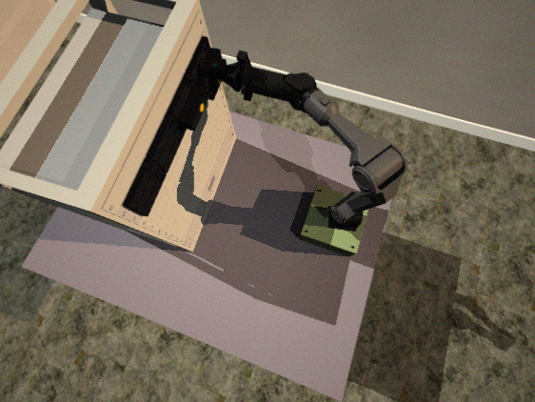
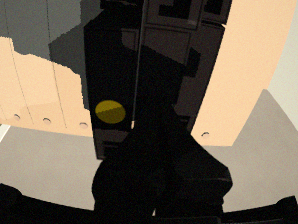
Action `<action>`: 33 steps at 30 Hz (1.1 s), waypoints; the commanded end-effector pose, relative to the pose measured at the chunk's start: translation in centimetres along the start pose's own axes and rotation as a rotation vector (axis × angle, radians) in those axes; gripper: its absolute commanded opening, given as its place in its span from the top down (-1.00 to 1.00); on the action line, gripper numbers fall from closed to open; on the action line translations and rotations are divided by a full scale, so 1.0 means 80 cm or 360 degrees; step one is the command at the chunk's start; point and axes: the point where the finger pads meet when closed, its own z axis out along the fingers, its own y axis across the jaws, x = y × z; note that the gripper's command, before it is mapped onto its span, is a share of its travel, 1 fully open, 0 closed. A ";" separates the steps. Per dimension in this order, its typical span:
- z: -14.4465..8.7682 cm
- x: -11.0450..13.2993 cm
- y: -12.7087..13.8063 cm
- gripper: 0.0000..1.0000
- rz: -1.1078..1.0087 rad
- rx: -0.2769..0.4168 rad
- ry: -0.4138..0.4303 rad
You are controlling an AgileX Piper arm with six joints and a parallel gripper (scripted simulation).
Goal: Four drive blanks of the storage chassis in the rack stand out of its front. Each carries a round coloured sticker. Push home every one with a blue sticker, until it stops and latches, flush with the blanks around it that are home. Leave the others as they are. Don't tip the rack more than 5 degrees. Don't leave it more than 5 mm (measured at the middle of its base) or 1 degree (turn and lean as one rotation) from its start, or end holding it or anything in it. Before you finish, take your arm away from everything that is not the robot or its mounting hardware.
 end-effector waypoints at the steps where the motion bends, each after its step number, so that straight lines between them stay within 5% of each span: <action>1: 0.003 0.000 0.000 1.00 0.0003 0.0002 -0.0001; 33: 0.019 0.000 0.000 1.00 0.0003 0.0002 -0.0001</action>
